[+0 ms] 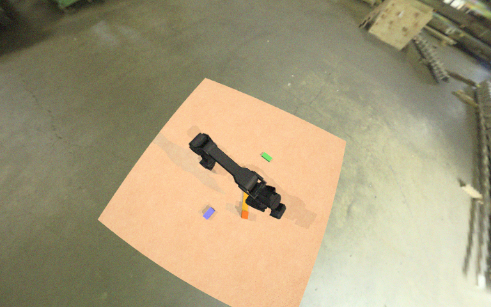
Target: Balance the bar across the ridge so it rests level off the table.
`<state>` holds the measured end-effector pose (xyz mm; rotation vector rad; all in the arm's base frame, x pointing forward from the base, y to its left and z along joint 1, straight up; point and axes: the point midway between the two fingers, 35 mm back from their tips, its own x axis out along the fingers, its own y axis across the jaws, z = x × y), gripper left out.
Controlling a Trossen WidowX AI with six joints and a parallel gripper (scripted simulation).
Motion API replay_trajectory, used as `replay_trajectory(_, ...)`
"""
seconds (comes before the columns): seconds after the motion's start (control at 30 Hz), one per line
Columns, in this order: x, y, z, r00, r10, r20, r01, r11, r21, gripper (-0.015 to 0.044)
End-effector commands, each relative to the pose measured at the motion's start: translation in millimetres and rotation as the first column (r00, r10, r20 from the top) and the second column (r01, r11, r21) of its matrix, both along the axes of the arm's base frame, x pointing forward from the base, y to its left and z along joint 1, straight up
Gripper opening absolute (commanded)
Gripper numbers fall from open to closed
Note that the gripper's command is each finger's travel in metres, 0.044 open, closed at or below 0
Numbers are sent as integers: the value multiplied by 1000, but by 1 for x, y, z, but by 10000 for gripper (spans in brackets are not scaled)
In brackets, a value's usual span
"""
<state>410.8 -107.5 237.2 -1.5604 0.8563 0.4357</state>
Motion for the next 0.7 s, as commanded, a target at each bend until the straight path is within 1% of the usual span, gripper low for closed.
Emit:
replay_trajectory(0.0,-9,-5,-15,988,61,-142,-63,998,-5,315)
replay_trajectory(0.33,-41,-11,-39,889,200,-411,-199,979,47,315)
replay_trajectory(0.67,-77,-12,-50,713,362,-600,-314,931,188,315)
